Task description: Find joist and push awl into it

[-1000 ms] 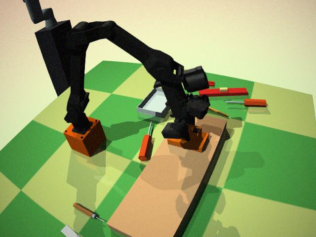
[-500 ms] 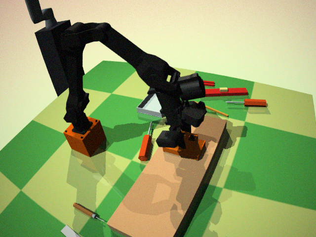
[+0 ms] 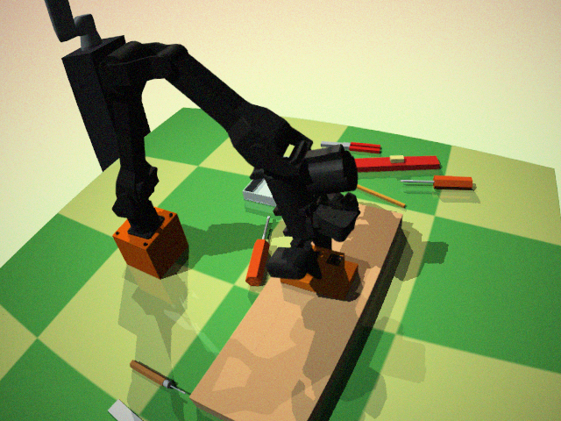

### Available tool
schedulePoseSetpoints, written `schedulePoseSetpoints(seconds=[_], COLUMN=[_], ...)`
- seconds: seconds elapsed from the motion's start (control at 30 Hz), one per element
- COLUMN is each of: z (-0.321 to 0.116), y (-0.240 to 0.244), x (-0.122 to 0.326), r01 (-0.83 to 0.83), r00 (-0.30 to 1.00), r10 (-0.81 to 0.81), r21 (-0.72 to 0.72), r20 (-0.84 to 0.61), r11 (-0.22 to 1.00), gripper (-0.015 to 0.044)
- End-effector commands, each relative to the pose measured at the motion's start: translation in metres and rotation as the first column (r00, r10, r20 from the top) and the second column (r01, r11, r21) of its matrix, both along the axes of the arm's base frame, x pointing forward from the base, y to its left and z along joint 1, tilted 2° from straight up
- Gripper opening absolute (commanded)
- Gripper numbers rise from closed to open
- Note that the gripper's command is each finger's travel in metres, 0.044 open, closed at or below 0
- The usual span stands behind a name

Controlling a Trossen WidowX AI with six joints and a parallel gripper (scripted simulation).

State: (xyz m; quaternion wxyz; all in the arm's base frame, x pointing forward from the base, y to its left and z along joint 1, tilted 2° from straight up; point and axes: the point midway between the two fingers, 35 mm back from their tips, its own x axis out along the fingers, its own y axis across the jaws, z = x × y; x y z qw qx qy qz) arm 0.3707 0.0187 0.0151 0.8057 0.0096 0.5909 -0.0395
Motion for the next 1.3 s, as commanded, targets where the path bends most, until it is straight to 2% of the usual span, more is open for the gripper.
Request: schedulePoseSetpoints(seconds=[0.0, 1.27], z=[-0.001, 0.003], y=[-0.013, -0.103], x=[-0.003, -0.010], r01=[0.000, 0.000], r00=[1.000, 1.000], r10=[0.000, 0.000], r21=[-0.002, -0.011], r20=[-0.003, -0.003], r11=[1.000, 1.000], gripper=[0.0000, 0.0000])
